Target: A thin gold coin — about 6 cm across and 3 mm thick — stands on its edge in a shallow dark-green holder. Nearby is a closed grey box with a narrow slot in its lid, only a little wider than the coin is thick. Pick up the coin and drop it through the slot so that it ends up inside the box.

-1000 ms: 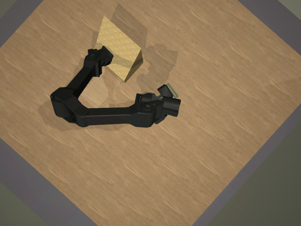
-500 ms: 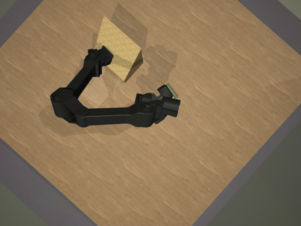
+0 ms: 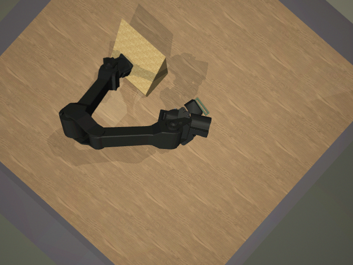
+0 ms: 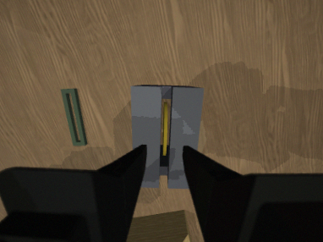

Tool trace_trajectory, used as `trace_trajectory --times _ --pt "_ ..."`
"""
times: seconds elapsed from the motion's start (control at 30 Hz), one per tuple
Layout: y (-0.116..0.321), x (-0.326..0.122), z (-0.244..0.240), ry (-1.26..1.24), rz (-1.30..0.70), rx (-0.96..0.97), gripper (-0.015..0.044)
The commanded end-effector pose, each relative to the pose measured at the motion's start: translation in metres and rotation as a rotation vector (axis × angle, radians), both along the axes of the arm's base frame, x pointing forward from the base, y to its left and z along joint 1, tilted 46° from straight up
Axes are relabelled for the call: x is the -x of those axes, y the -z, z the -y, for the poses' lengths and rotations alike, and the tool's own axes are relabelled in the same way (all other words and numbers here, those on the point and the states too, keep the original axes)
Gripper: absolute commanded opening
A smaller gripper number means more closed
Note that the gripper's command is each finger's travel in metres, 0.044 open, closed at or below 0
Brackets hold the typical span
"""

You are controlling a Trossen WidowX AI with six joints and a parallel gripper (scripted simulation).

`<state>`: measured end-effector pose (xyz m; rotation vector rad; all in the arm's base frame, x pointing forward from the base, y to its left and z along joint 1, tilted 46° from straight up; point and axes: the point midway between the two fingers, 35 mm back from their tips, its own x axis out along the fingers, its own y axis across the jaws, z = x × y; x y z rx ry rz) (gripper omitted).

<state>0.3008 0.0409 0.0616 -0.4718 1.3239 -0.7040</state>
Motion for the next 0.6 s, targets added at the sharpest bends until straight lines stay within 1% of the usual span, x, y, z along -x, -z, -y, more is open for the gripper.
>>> trace_trajectory --times 0.0,0.13,0.47,0.5,0.57 --pt "0.0 0.0 0.0 0.0 0.001 0.0 0.0161" --pt "0.0 0.0 0.0 0.0 0.001 0.0 0.0161" --pt "-0.019 0.003 -0.019 -0.001 -0.002 0.001 0.0423" --pt "-0.027 0.005 -0.027 -0.001 -0.004 0.003 0.044" --pt "-0.041 0.009 -0.039 -0.002 -0.006 0.008 0.044"
